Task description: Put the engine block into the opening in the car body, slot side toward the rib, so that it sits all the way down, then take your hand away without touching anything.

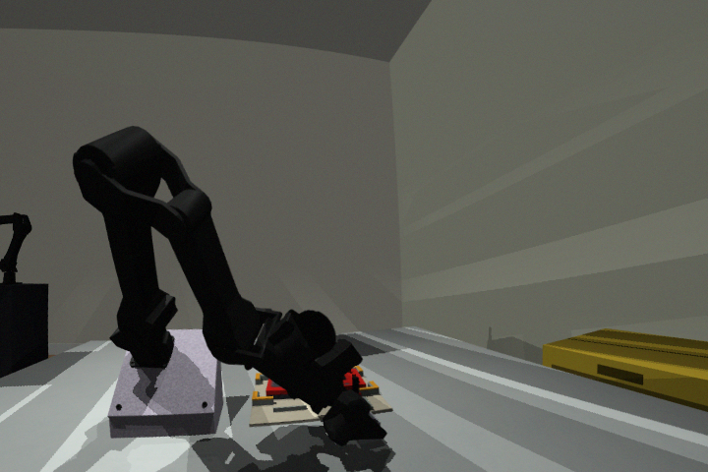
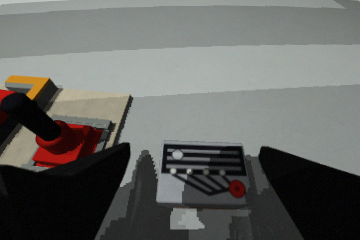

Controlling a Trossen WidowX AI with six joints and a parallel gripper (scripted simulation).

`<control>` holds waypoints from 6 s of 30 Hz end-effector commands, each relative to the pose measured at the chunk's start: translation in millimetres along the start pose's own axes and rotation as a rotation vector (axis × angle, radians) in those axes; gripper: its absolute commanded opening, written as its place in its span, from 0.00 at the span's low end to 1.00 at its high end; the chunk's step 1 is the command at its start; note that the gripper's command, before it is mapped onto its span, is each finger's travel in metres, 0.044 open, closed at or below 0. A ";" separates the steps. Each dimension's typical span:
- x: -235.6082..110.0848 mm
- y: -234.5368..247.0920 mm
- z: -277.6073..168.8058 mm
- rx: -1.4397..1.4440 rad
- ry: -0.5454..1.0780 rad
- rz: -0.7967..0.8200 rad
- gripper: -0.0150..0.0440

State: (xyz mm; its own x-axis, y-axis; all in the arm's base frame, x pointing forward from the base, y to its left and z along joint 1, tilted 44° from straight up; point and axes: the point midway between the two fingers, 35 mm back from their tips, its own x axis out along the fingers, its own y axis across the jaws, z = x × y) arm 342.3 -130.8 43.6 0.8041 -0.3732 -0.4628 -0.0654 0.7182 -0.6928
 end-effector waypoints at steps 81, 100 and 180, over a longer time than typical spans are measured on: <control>-33.8 13.1 55.5 1.263 0.680 -0.355 1.00; -49.5 -2.8 78.3 1.478 0.682 -0.686 1.00; -39.5 1.3 77.9 1.497 0.672 -0.665 0.25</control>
State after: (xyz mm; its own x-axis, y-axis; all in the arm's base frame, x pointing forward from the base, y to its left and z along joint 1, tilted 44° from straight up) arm 355.2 -75.3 94.9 0.0750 -0.6773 -0.7319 0.9959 0.0876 0.0209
